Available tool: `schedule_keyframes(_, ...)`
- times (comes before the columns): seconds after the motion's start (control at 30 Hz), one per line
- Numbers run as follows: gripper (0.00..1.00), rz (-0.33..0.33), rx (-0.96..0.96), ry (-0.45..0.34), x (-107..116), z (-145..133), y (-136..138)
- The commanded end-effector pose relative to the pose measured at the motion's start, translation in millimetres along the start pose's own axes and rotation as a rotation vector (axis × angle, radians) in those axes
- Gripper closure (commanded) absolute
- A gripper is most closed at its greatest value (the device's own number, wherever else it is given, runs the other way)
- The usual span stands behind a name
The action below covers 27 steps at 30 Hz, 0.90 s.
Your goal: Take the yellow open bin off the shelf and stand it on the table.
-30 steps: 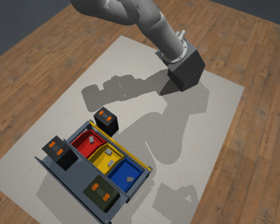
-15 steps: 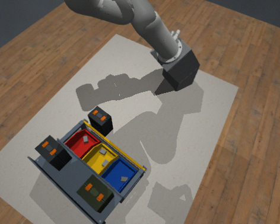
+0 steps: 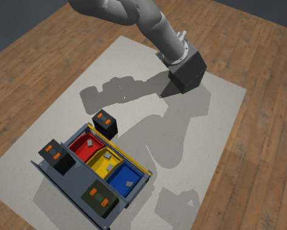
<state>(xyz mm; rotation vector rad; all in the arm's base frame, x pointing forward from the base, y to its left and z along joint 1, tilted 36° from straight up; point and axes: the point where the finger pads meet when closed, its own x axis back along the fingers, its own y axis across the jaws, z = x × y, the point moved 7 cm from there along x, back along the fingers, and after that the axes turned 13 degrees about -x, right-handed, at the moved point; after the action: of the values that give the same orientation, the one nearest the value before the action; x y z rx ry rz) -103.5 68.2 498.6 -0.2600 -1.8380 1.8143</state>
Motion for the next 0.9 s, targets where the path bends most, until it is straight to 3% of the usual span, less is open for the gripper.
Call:
schedule_keyframes(0.0,0.0,0.122,0.22,-0.064,-9,55,7)
schedule_keyframes(0.27,0.0,0.122,0.22,-0.064,-9,55,7)
schedule_keyframes(0.3,0.0,-0.001,0.0,0.0,0,0,0)
schedule_keyframes(0.87,0.0,-0.01,-0.051,0.0,2,-8,5)
